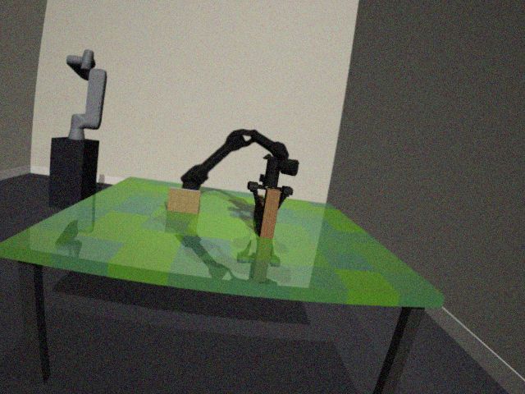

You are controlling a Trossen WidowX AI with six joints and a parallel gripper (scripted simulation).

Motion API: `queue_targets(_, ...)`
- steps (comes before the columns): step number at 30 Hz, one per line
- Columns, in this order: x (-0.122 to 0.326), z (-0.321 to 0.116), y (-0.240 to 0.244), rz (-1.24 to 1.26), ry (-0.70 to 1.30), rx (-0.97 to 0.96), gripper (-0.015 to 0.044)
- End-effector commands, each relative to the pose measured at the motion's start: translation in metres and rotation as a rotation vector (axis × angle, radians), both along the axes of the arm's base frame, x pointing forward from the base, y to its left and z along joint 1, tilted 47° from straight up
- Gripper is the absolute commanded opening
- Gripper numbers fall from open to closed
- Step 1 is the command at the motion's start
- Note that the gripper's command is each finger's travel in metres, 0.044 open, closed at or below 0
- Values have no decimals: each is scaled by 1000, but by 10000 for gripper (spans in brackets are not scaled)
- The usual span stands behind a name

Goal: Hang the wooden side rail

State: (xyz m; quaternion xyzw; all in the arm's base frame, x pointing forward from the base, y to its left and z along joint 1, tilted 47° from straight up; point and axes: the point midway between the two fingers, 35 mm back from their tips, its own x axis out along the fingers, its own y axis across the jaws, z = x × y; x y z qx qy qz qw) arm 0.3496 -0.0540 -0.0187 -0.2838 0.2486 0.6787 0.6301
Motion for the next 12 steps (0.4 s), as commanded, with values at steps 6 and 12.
queue_targets(6, 0, 1, 0, 0, 0, 0, 440)
queue_targets(12, 0, 1, 0, 0, 0, 0, 440)
